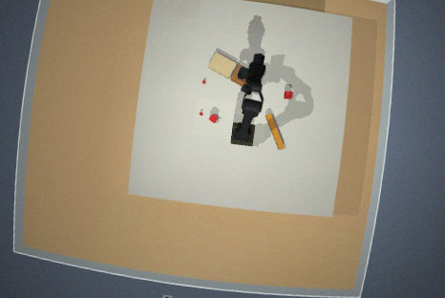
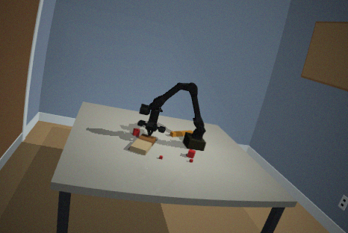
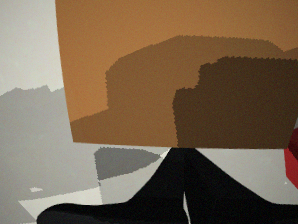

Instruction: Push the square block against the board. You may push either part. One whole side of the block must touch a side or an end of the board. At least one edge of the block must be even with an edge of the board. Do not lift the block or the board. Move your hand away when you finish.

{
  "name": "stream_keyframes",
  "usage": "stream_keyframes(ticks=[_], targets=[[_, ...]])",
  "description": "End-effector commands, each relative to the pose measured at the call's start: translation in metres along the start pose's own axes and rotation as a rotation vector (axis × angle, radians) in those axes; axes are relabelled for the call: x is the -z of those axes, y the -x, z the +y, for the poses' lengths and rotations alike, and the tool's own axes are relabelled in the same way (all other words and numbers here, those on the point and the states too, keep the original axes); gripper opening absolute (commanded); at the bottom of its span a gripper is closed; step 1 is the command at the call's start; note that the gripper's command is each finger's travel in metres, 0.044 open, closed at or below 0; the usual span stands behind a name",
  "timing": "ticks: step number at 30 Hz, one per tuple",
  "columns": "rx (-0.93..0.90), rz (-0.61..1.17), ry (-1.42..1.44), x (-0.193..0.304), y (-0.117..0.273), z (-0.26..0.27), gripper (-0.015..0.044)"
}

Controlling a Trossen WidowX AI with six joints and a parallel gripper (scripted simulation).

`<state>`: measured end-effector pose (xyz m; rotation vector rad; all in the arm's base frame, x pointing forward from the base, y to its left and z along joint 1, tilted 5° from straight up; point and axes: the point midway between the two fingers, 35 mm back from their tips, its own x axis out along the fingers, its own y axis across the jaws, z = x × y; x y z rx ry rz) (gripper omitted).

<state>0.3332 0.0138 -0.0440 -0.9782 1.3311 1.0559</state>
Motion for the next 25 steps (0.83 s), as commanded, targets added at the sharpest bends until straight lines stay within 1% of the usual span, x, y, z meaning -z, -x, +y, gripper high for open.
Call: stream_keyframes(ticks=[1,15,25], targets=[[-0.009,-0.001,-0.005,-0.007,-0.002,0.001,0.0000],[-0.009,-0.002,-0.005,-0.028,-0.002,0.000,0.0000],[-0.009,-0.001,-0.005,-0.016,-0.002,-0.001,0.0000]])
